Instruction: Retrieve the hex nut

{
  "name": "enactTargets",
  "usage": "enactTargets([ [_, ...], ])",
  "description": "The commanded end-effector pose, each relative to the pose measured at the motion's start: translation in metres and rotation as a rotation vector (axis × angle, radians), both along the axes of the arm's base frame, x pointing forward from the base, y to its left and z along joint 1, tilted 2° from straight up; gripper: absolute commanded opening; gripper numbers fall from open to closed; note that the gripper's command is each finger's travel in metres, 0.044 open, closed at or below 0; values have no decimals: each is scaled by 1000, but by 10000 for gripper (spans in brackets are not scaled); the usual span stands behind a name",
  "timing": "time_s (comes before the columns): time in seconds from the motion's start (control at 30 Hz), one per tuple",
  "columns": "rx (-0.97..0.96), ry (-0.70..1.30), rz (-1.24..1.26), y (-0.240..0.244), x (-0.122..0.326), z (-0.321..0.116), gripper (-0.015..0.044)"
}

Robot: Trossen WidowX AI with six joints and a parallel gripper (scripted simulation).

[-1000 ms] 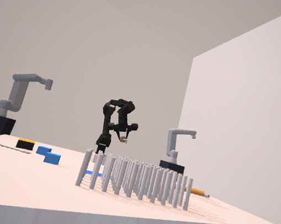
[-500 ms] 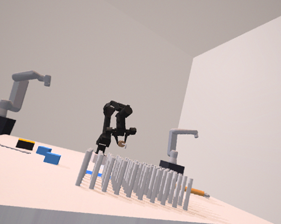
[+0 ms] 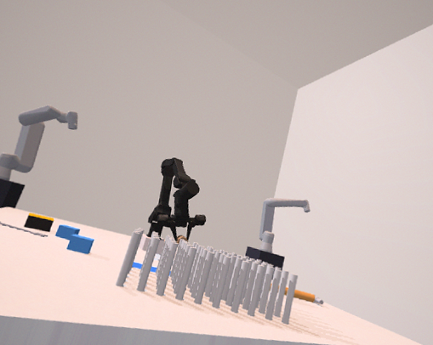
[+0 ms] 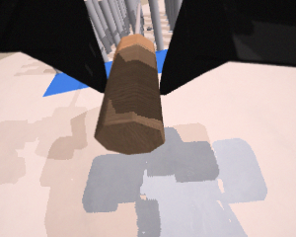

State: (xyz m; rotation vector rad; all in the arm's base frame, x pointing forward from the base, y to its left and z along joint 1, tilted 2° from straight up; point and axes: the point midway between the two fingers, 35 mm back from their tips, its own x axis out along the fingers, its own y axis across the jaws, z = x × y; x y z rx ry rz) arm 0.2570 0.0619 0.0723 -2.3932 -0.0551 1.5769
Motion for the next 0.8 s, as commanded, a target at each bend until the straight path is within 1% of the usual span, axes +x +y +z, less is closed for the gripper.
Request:
enactTargets([
  [0.0,4,-7,7,0,-1,-19,0],
  [0.27,4,-8,7,-3,-10,-52,0],
  [0.77,3,-9,7,-4,-4,-52,0],
])
